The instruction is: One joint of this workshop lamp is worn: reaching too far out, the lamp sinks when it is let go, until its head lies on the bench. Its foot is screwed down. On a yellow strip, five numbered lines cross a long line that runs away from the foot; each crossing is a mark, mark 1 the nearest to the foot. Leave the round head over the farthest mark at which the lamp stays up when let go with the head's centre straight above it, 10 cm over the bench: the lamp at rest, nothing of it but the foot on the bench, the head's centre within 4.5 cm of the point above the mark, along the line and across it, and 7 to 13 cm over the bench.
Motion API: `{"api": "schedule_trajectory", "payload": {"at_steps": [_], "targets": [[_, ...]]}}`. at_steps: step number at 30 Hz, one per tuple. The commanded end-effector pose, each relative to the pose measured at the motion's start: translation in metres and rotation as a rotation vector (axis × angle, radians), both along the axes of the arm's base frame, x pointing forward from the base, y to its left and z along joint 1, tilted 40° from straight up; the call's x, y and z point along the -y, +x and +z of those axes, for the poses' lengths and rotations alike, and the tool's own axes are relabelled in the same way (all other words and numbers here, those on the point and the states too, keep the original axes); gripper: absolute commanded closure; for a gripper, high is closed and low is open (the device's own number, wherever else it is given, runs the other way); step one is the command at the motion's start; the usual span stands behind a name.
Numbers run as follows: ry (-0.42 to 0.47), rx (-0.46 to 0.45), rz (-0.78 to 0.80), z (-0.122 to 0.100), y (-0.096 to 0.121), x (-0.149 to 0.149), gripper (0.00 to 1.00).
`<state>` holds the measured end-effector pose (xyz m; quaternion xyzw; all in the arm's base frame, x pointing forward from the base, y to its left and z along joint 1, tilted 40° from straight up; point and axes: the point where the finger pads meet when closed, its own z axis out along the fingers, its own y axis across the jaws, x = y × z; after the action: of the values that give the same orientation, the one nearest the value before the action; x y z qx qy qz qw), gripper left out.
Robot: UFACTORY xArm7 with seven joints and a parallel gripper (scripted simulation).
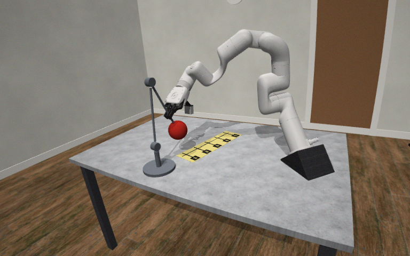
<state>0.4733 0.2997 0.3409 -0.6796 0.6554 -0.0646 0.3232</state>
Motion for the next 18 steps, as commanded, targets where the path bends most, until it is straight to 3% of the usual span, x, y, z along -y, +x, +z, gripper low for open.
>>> {"api": "schedule_trajectory", "payload": {"at_steps": [1, 18], "targets": [[0.0, 0.003, 0.003, 0.001, 0.0, -0.002, 1.0], [0.018, 0.022, -0.028, -0.005, -0.004, 0.023, 1.0]]}}
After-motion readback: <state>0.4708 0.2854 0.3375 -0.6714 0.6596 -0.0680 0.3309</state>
